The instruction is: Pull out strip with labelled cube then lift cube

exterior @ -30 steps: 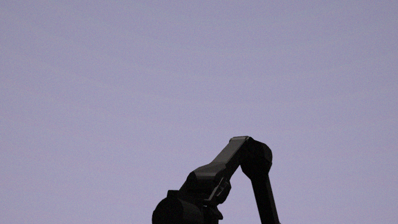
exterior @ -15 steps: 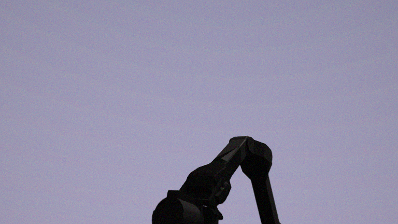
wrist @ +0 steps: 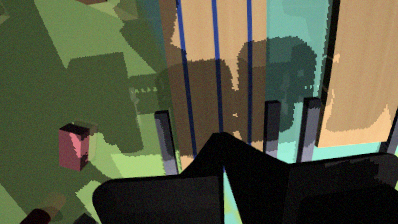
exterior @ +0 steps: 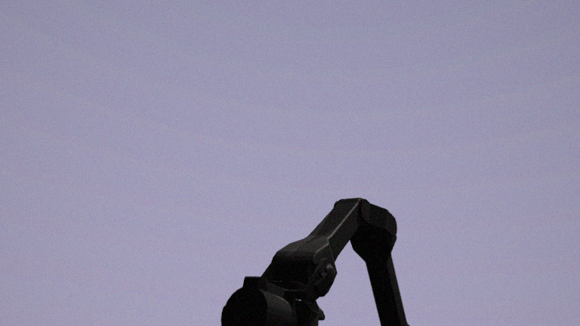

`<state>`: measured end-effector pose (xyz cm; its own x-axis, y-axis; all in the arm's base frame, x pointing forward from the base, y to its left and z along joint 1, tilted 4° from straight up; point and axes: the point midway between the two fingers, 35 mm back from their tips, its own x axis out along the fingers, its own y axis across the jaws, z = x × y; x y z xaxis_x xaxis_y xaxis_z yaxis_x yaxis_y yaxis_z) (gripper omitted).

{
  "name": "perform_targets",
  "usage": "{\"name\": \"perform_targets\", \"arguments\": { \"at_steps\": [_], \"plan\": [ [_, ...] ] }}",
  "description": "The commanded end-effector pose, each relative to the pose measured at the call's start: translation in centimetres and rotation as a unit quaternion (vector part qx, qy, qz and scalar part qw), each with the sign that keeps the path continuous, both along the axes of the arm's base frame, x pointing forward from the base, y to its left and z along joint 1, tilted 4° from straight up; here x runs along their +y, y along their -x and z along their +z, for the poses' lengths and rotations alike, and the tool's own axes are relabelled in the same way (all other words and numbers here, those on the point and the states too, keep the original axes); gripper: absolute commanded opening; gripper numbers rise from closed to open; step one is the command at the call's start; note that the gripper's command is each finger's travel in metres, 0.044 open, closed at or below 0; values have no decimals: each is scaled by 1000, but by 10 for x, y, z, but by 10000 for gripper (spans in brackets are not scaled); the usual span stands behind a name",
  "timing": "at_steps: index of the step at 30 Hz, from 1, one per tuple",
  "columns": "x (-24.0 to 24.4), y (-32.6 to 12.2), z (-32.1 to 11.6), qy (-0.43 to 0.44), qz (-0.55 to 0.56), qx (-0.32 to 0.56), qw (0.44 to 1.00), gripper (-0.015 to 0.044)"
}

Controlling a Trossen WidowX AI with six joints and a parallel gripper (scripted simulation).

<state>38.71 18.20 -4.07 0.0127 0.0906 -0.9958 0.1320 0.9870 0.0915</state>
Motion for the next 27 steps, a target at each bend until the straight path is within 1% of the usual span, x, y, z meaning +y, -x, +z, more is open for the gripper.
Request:
{"name": "perform_targets", "arguments": {
  "at_steps": [1, 27],
  "plan": [
    [0, -1, -5, 2, -1, 0, 1000, 0],
    [6, 36, -6, 2, -1, 2, 1000, 0]
  ]
}}
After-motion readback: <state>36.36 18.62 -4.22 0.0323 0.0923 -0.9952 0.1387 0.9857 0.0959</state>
